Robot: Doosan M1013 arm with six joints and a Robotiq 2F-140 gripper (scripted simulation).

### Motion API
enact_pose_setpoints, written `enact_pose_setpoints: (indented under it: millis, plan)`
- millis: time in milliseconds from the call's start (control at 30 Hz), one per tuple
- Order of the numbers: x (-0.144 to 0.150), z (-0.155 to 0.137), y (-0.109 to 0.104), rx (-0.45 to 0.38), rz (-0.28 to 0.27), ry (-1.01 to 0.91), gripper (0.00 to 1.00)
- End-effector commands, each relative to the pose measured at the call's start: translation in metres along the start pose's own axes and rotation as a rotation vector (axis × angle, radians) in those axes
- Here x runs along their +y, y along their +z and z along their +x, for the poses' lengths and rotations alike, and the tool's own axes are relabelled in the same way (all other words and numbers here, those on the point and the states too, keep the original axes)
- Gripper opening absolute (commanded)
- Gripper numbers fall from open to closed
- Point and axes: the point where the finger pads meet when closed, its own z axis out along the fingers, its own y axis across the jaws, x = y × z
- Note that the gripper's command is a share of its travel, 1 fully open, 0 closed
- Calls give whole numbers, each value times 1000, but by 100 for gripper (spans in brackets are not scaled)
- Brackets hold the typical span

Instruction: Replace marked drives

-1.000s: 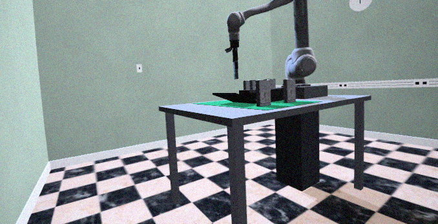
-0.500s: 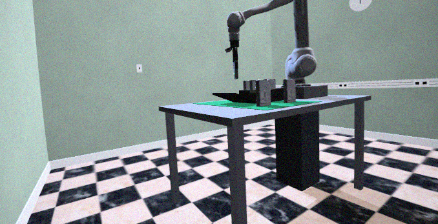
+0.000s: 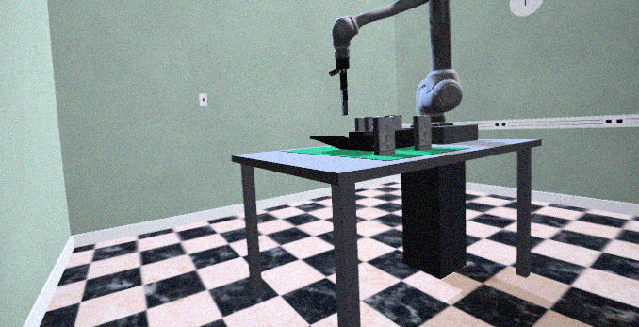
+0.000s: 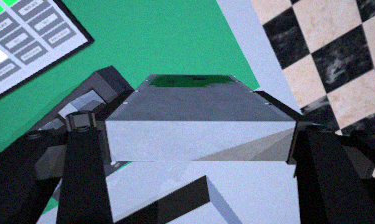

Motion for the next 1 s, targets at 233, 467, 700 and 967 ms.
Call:
enact_pose_setpoints:
  millis: [233, 467, 700, 967]
  plan:
    - [-11, -2, -1, 1, 0, 30, 10]
    - [-26, -7, -1, 1, 0, 72, 10]
    - [-45, -13, -1, 1, 0, 128, 10]
    - [-64, -20, -1, 1, 1, 184, 10]
